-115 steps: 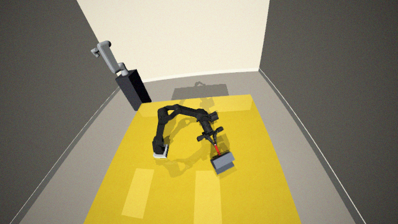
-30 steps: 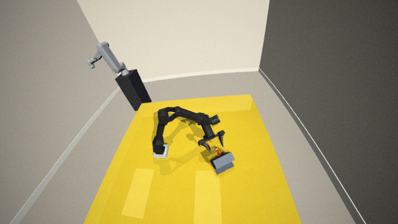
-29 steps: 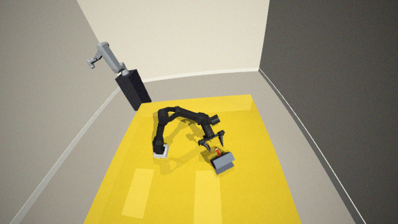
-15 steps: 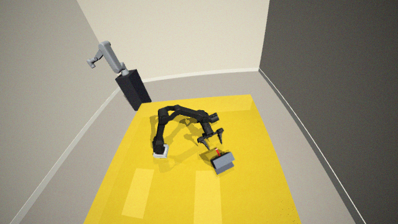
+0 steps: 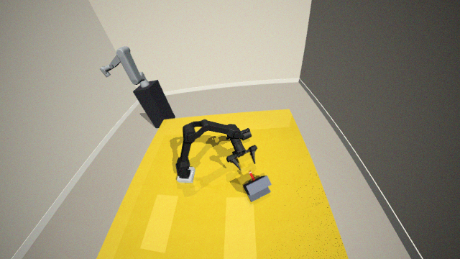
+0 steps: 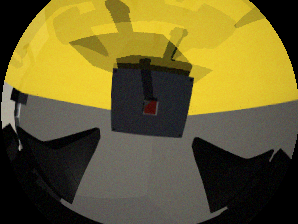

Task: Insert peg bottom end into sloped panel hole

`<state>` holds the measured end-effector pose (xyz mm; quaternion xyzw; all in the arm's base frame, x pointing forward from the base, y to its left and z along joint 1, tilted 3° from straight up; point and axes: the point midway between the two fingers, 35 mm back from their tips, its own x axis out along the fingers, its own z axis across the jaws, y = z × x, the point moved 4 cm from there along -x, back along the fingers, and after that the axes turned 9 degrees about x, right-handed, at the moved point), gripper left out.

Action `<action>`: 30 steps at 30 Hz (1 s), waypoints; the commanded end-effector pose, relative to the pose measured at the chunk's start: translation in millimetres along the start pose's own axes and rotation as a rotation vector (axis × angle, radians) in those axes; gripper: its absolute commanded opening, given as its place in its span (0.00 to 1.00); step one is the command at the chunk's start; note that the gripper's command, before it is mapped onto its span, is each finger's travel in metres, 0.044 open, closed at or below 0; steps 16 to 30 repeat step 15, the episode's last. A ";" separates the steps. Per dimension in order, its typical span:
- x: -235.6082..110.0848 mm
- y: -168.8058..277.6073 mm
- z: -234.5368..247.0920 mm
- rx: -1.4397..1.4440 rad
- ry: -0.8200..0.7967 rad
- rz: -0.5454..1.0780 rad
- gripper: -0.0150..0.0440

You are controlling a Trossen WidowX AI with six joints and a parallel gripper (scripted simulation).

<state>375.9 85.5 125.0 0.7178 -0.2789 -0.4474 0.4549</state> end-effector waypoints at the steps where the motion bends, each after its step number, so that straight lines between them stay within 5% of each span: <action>1: -5.3 -0.3 -1.2 0.002 0.004 0.006 1.00; 30: -20.2 -0.5 0.4 0.001 0.005 0.011 1.00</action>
